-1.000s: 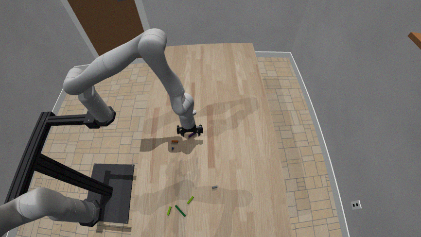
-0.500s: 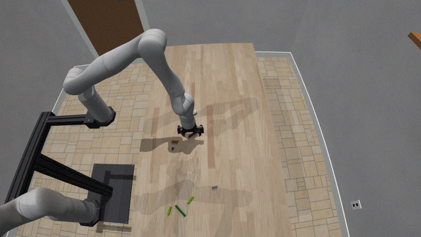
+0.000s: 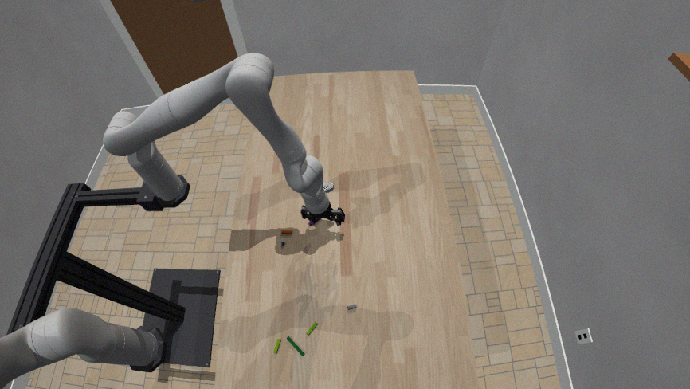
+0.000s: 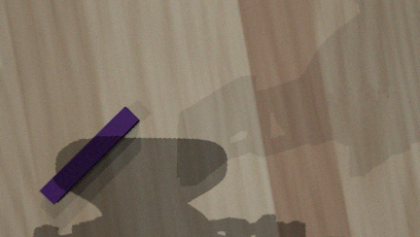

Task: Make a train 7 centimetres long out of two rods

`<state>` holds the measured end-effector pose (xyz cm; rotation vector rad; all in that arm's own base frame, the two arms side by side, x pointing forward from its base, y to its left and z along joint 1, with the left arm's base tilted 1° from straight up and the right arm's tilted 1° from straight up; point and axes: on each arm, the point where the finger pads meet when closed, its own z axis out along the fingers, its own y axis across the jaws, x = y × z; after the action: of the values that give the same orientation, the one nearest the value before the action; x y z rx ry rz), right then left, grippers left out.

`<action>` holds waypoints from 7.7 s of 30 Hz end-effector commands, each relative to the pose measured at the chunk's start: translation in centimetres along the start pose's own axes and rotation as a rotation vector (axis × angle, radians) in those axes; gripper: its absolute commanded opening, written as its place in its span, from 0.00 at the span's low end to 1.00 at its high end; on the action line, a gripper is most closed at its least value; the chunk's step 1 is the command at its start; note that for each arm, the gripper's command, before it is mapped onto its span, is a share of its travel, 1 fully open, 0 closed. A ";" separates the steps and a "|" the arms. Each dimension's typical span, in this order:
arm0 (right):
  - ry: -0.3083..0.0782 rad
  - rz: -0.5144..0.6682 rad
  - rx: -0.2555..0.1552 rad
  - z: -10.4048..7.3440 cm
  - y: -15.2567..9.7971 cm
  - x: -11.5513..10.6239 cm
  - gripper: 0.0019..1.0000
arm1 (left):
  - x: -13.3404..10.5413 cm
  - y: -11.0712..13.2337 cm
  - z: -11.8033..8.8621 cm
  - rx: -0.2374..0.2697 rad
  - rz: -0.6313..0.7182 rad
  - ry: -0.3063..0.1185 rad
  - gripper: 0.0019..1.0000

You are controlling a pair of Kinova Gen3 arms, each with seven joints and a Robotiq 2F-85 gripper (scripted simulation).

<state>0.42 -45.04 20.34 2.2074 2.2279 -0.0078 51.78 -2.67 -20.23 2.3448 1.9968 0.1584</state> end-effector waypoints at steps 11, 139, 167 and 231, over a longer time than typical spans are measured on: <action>-0.002 0.000 0.000 -0.1 0.0 0.0 1.00 | -1.0 7.7 0.4 -0.175 0.326 0.031 1.00; -0.002 0.000 0.000 -0.1 0.0 0.0 1.00 | -22.0 11.5 0.1 -0.034 2.962 -0.159 1.00; -0.002 0.000 0.000 -0.1 0.0 0.0 1.00 | -22.0 11.5 0.1 -0.034 2.962 -0.159 1.00; -0.002 0.000 0.000 -0.1 0.0 0.0 1.00 | -32.0 1.2 -1.3 -0.035 2.962 -0.160 1.00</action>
<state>0.42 -45.04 20.34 2.2074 2.2279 -0.0078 47.67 -34.38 -20.23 2.2460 -2.2105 -0.0035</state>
